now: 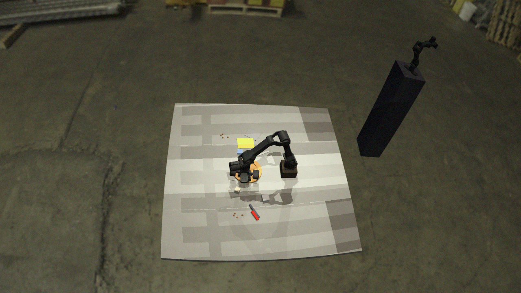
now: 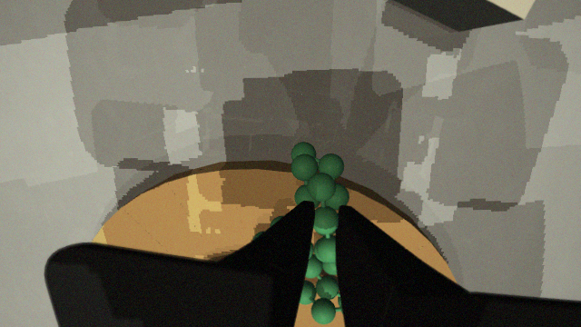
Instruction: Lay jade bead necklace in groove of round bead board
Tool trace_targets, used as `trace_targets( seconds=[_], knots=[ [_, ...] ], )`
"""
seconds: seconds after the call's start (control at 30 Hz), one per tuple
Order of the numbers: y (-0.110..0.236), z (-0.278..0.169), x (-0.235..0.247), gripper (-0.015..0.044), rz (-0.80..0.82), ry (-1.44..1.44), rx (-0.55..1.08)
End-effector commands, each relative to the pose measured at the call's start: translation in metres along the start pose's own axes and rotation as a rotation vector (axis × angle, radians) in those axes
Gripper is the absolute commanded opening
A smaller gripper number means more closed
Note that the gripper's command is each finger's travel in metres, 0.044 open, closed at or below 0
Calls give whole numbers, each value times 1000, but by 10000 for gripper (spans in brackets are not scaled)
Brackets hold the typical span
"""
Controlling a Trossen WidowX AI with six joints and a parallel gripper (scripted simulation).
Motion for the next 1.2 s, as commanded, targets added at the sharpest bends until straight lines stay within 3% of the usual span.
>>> trace_targets(
  seconds=[0.0,0.83,1.17],
  knots=[
    [0,0,0,0,0,0,0],
    [1,0,0,0,0,0,0],
    [25,-1,1,0,3,-3,4]
  ],
)
Point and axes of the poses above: the point midway between the two fingers, 35 mm back from their tips, its own y axis back along the fingers, its own x axis across the jaws, z = x × y, the point moved 3 cm from there along y, back along the fingers, and after that the axes turned 2 degrees about -y, right-handed, at the moved point
